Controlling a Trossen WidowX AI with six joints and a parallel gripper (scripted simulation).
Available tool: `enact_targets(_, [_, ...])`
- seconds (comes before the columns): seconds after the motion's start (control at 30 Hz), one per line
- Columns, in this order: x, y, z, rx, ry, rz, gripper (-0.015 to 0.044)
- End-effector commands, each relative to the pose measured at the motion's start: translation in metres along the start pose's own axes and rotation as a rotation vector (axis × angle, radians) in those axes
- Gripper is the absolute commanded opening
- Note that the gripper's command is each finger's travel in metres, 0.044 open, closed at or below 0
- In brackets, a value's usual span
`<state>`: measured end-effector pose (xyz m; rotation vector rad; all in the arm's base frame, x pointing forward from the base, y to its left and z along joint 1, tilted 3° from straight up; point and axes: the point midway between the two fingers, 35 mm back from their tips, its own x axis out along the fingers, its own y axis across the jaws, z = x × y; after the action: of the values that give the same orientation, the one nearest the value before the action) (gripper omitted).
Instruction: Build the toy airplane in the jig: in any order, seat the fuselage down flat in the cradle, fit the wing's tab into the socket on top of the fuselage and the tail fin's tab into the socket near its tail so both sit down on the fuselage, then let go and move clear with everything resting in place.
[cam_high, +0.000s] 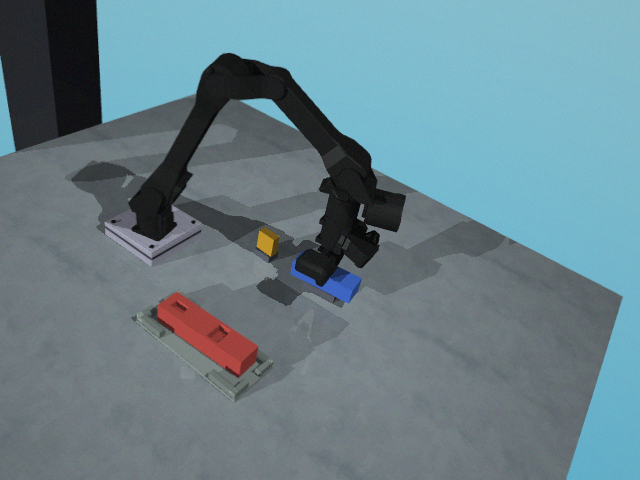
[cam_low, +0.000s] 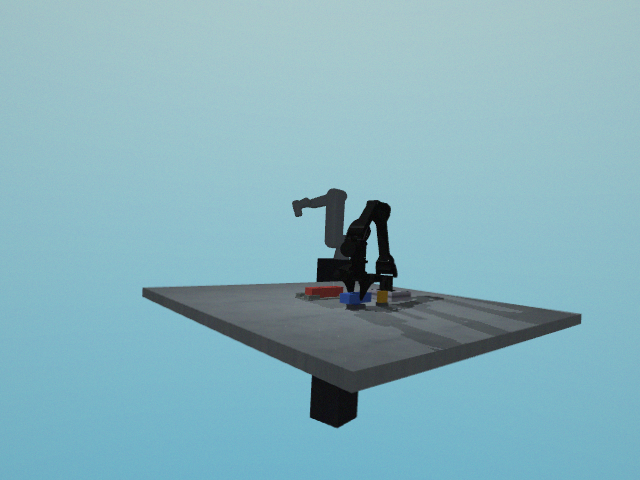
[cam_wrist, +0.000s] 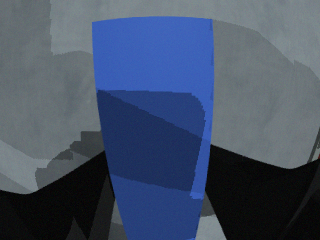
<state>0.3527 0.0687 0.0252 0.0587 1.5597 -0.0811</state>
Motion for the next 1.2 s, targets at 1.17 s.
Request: enact_targets(1.17, [-0.118, 0.002, 0.000, 0.001, 0.017, -0.006, 0.0000])
